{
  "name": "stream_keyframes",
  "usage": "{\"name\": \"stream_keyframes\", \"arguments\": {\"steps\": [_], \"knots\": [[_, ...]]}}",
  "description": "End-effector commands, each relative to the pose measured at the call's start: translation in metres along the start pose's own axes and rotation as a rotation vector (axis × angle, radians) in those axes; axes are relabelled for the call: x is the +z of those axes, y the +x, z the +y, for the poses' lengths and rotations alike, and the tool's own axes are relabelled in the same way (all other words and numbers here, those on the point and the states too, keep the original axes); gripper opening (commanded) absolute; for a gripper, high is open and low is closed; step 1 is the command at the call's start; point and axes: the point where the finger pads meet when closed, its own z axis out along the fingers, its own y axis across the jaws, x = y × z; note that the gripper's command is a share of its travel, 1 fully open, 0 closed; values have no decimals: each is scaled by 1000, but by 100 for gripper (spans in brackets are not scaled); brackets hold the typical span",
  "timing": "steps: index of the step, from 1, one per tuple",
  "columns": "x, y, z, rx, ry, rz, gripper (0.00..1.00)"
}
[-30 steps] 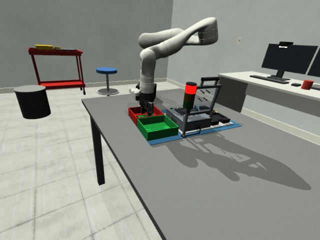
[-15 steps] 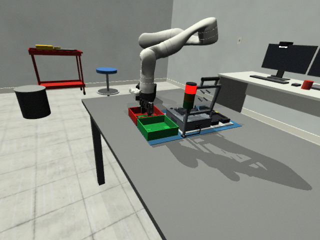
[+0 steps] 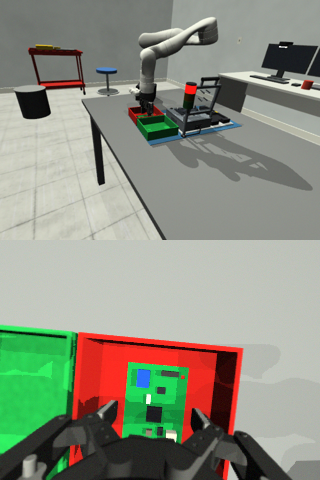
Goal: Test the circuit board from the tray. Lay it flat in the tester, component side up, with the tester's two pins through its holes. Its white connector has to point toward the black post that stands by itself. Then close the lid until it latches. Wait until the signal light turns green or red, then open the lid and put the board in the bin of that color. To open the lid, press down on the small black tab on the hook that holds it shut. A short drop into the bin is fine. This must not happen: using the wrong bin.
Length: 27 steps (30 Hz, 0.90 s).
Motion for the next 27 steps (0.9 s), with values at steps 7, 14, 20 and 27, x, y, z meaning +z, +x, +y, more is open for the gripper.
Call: {"name": "stream_keyframes", "arguments": {"steps": [7,14,20,27], "knots": [[-13,0,-1,0,2,0,100],[-39,0,-1,0,2,0,100],[-74,0,-1,0,2,0,100],[-102,0,0,0,2,0,100]]}}
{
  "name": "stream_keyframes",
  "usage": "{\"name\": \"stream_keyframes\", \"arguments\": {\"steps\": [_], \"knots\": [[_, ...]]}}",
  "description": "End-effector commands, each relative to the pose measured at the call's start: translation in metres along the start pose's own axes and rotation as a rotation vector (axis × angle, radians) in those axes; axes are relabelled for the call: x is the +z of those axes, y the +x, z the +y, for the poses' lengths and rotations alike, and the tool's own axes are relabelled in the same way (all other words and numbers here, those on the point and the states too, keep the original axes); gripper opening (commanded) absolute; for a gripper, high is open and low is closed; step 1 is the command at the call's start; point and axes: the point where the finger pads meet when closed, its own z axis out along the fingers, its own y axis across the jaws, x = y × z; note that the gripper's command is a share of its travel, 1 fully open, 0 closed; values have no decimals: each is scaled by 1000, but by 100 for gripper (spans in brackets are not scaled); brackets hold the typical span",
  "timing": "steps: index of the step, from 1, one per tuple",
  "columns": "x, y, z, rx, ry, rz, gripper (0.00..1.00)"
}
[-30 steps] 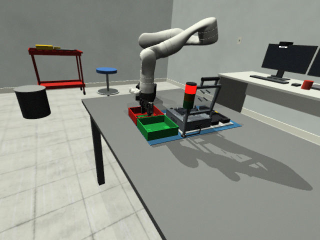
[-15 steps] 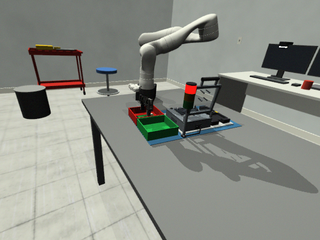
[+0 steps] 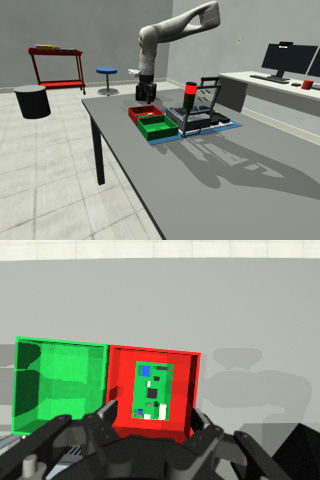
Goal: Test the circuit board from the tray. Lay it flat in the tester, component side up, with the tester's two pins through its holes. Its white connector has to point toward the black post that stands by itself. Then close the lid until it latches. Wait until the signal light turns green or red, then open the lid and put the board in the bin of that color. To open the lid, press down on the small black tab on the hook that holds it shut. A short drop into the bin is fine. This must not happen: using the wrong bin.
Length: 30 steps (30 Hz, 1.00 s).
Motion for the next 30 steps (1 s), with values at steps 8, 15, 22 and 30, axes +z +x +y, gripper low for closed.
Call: {"name": "stream_keyframes", "arguments": {"steps": [8,15,22,30], "knots": [[-42,-2,-6,-7,18,-3,100],[-48,-2,-5,-7,18,-3,100],[-49,-2,-5,-7,18,-3,100],[-49,-2,-5,-7,18,-3,100]]}}
